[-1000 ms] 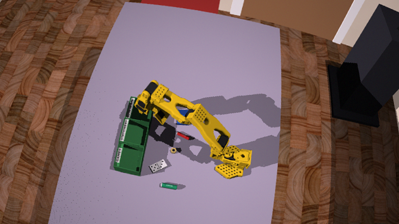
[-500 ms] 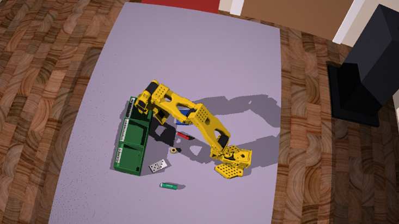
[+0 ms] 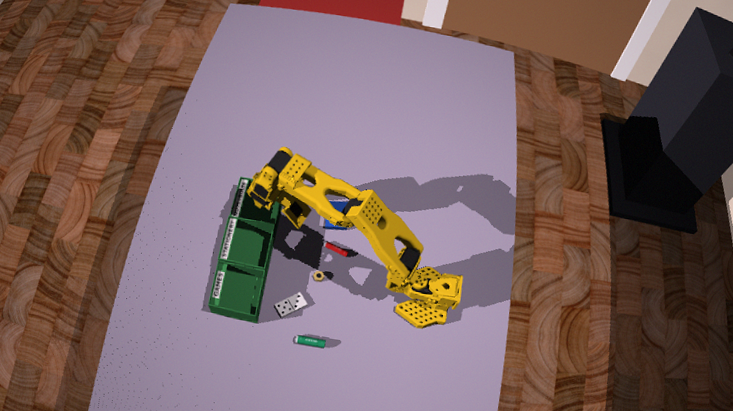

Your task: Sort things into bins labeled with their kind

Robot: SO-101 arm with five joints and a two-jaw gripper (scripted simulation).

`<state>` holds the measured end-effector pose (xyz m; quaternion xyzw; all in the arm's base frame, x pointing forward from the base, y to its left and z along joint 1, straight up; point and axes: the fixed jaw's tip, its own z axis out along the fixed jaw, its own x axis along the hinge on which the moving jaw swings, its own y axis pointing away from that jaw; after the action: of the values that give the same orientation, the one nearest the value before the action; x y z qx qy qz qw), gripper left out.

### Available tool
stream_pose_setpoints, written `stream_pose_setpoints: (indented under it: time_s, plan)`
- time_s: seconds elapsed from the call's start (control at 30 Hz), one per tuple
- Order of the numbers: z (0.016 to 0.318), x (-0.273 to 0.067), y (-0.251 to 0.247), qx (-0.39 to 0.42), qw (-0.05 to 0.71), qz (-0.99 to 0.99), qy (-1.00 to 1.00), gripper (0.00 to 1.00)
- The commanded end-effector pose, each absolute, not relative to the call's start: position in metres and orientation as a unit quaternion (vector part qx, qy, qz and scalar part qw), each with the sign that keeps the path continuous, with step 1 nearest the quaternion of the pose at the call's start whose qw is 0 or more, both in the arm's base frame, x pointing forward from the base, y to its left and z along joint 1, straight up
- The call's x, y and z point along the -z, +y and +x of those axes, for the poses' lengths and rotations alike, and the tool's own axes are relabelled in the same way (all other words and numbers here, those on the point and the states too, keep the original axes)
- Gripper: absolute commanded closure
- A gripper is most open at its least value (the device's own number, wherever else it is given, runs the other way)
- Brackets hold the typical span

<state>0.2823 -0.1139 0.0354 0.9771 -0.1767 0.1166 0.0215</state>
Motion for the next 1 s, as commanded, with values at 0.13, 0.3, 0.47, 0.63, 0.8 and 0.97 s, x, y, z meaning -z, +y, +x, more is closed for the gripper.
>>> stream_pose_setpoints:
  time_s: [0.13, 0.3, 0.47, 0.63, 0.8, 0.97]
  plan:
    - [0.2884, -0.0516, -0.1197, -0.159, 0.030, 0.971, -0.178, 1.00]
    - [0.2884, -0.0509, -0.1197, -0.159, 0.030, 0.971, -0.178, 1.00]
    - [0.2884, -0.0502, -0.1197, -0.159, 0.030, 0.971, -0.178, 1.00]
    - [0.2886, -0.0468, -0.1198, -0.159, 0.030, 0.971, -0.178, 1.00]
    - [0.2887, -0.0449, -0.1198, -0.159, 0.030, 0.971, -0.178, 1.00]
    - [0.2887, -0.0449, -0.1198, -0.158, 0.030, 0.971, -0.178, 1.00]
